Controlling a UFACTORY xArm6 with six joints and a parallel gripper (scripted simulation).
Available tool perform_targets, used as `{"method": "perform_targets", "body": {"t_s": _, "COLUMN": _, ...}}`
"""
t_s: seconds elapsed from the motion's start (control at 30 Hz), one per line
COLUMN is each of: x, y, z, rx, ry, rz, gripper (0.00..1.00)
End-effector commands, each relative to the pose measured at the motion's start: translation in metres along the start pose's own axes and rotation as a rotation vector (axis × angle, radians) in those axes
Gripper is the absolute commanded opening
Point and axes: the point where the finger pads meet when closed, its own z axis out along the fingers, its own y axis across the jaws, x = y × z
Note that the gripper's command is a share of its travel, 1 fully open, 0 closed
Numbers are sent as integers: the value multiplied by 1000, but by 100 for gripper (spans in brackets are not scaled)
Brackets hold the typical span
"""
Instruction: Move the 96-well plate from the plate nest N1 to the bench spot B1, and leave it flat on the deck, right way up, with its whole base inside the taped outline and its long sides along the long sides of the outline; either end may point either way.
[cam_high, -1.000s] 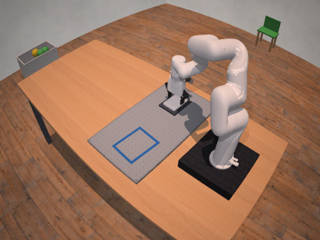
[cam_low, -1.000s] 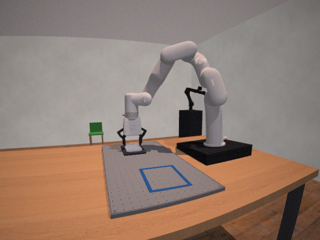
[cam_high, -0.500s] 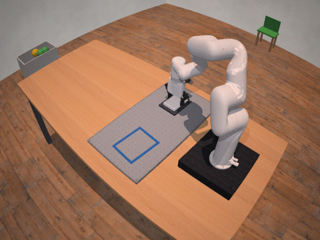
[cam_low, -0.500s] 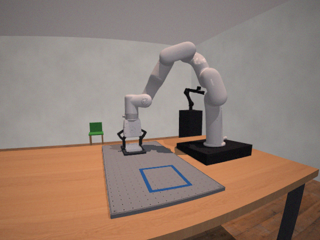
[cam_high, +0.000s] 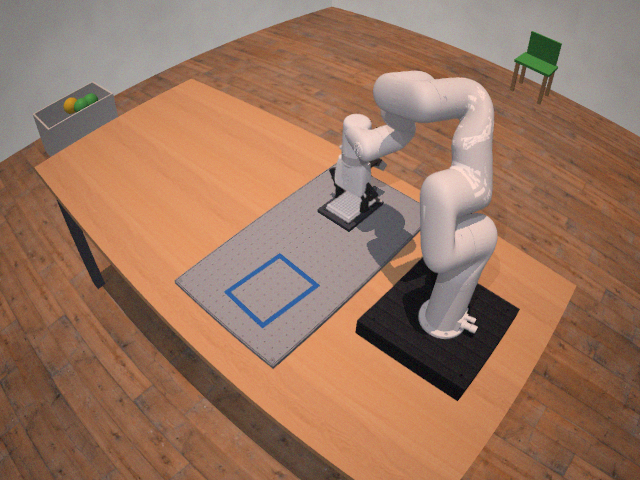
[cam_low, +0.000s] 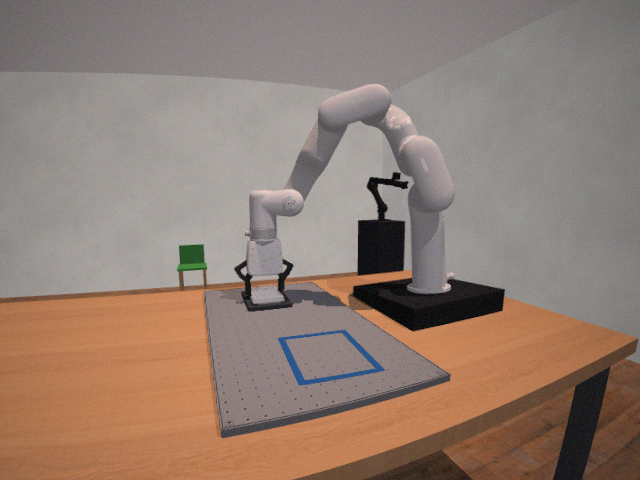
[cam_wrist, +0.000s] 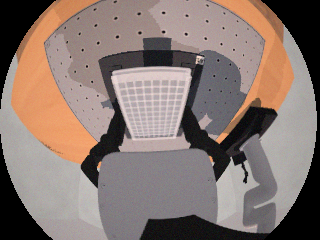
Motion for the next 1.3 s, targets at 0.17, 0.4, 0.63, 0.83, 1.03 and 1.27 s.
{"method": "perform_targets", "body": {"t_s": 0.17, "x": 1, "y": -1, "z": -2, "rx": 4, "ry": 1, "rz": 0, "gripper": 0}}
{"method": "perform_targets", "body": {"t_s": 0.4, "x": 1, "y": -1, "z": -2, "rx": 4, "ry": 1, "rz": 0, "gripper": 0}}
{"method": "perform_targets", "body": {"t_s": 0.63, "x": 1, "y": -1, "z": -2, "rx": 4, "ry": 1, "rz": 0, "gripper": 0}}
{"method": "perform_targets", "body": {"t_s": 0.83, "x": 1, "y": -1, "z": -2, "rx": 4, "ry": 1, "rz": 0, "gripper": 0}}
{"method": "perform_targets", "body": {"t_s": 1.03, "x": 1, "y": -1, "z": -2, "rx": 4, "ry": 1, "rz": 0, "gripper": 0}}
{"method": "perform_targets", "body": {"t_s": 1.27, "x": 1, "y": -1, "z": -2, "rx": 4, "ry": 1, "rz": 0, "gripper": 0}}
